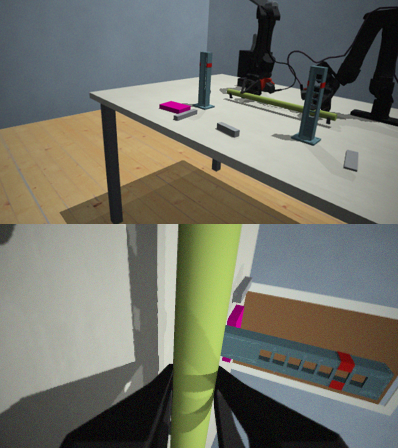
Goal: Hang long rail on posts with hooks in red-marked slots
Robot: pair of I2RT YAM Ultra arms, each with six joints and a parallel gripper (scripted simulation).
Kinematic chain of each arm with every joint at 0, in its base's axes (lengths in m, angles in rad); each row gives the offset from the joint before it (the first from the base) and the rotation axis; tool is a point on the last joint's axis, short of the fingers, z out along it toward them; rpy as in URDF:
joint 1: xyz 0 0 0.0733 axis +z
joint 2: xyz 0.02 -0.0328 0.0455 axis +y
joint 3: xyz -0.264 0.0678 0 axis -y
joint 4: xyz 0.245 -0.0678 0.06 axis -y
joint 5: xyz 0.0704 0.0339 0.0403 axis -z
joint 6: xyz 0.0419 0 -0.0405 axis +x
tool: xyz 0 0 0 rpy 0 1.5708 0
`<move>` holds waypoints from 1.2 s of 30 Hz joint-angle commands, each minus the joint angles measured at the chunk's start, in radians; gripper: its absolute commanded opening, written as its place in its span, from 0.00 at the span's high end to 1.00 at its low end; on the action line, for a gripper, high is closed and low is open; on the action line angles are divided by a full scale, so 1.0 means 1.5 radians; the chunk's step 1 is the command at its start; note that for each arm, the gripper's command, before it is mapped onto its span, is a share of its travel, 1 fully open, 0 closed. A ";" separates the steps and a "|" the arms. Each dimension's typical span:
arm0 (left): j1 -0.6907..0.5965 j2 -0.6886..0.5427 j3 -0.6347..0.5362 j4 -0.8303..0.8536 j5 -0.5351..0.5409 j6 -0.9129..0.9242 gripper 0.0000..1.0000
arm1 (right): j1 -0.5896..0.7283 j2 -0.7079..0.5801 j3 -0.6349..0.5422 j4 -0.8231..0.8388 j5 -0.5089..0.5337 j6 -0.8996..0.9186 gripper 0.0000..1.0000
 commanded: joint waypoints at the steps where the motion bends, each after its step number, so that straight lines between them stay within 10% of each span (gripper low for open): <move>1: 0.002 0.001 0.000 0.015 0.002 -0.005 0.81 | -0.001 -0.014 -0.004 0.009 0.000 0.003 0.81; 34: 0.000 -0.002 0.002 -0.027 0.027 -0.024 0.81 | 0.000 -0.016 0.002 -0.046 -0.012 0.021 0.81; 36: 0.000 -0.002 0.002 -0.027 0.027 -0.024 0.59 | 0.000 -0.016 0.002 -0.046 -0.012 0.021 0.59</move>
